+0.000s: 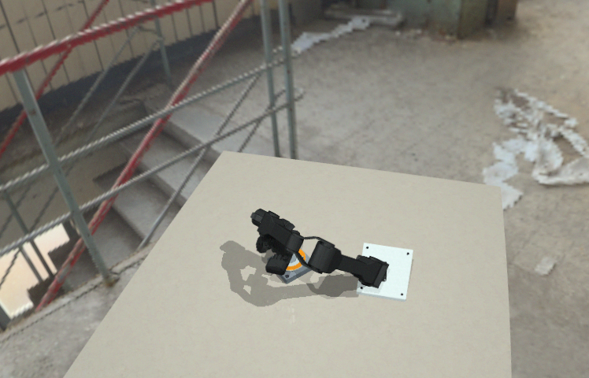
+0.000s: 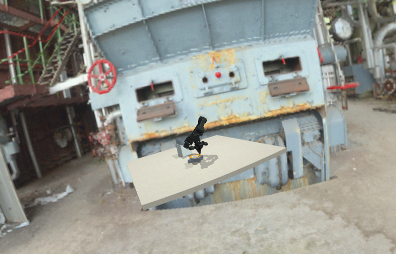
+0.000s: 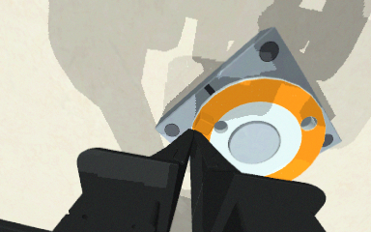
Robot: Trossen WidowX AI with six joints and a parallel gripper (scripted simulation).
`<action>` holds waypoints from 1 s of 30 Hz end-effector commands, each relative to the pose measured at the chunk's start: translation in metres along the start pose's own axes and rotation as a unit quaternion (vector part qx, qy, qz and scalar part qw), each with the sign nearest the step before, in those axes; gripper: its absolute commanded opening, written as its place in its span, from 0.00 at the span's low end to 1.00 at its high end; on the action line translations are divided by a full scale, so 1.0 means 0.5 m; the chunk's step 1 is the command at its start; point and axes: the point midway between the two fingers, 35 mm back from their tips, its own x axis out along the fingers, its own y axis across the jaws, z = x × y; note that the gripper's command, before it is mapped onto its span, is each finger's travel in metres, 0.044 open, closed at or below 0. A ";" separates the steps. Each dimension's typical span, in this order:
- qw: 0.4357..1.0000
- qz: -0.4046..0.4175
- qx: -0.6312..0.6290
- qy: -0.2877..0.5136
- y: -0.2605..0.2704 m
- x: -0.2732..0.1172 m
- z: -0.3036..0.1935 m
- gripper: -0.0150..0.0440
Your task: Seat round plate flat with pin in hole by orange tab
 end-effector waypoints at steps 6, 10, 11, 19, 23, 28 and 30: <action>1.000 0.000 -0.005 -0.006 -0.002 -0.001 0.021 0.25; 1.000 0.000 -0.005 -0.006 -0.002 -0.001 0.021 0.25; 1.000 0.000 -0.005 -0.006 -0.002 -0.001 0.021 0.25; 1.000 0.000 -0.005 -0.006 -0.002 -0.001 0.022 0.25; 1.000 0.000 -0.005 -0.006 -0.002 -0.001 0.023 0.25; 1.000 0.000 -0.005 -0.006 -0.002 -0.002 0.024 0.25; 1.000 0.000 -0.005 -0.006 -0.002 -0.002 0.024 0.25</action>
